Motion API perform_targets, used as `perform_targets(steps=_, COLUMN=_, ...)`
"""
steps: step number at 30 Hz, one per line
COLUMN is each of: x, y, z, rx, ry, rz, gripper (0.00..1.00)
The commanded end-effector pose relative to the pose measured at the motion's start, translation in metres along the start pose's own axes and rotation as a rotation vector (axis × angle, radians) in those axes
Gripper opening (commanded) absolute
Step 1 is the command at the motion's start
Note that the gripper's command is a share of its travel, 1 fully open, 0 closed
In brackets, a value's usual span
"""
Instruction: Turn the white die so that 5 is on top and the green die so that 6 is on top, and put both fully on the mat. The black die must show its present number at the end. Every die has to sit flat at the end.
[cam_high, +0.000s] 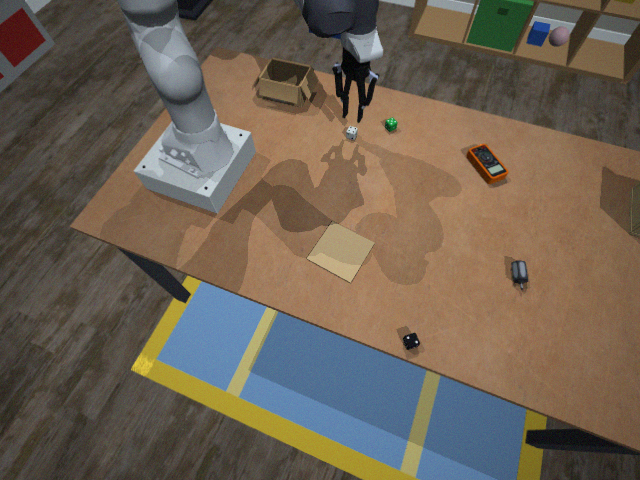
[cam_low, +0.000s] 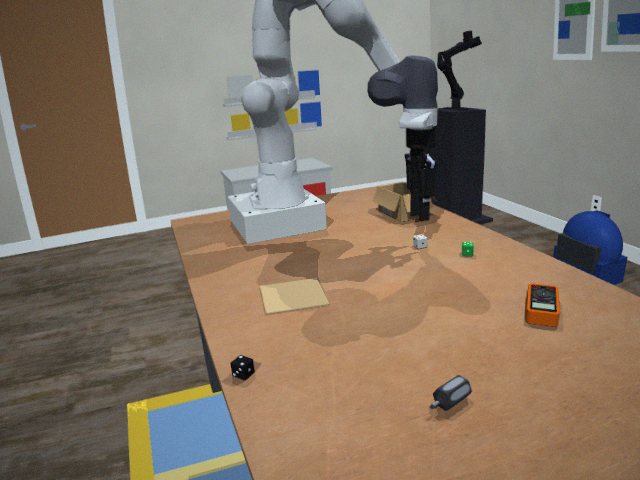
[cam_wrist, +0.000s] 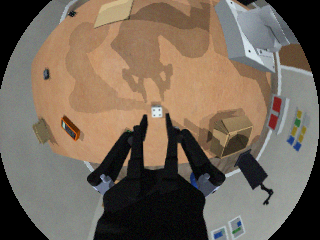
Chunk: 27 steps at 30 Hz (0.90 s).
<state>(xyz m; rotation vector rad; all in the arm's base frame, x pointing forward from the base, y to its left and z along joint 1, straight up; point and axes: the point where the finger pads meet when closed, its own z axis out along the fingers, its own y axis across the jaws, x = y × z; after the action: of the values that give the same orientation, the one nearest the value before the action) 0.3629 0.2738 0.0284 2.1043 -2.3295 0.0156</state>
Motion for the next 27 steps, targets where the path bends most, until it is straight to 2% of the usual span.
perform_targets(steps=1, x=-0.001, y=0.0, z=0.004, rx=0.001, ry=-0.003, rz=-0.006, gripper=0.35)
perform_targets(steps=27, x=-0.003, y=0.0, z=0.04, rx=0.001, ry=-0.003, rz=-0.006, gripper=0.35)
